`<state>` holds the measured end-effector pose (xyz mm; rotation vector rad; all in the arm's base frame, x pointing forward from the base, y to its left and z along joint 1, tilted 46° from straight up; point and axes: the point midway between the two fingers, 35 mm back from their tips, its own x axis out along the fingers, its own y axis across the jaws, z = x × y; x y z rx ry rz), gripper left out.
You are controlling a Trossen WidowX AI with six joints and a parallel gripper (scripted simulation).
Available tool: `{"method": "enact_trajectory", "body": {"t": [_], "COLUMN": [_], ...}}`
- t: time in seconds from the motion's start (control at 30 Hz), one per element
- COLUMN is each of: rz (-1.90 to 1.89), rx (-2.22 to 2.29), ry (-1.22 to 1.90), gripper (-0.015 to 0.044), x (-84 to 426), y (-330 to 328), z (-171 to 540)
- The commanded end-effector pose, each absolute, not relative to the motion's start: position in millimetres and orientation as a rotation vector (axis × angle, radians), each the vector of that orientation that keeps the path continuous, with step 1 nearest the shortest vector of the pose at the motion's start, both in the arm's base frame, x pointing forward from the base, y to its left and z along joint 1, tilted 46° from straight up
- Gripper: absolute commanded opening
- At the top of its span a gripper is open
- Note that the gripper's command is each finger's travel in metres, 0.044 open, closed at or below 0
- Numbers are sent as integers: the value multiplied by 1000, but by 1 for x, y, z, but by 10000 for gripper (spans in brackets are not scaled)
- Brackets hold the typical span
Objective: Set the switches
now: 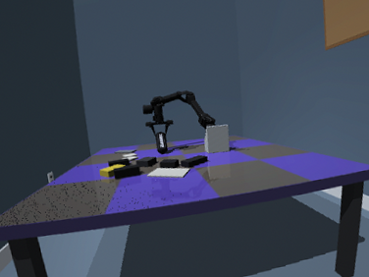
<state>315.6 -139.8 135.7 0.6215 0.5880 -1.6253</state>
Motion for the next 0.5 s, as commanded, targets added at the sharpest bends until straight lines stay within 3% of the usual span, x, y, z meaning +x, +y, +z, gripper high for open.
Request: {"method": "enact_trajectory", "body": {"t": [0.0,0.47], "rz": [-1620,-1620], "rx": [634,634], "ry": [598,598], "gripper": [335,335], "x": [316,318], "y": [-134,-123], "z": [132,127]}}
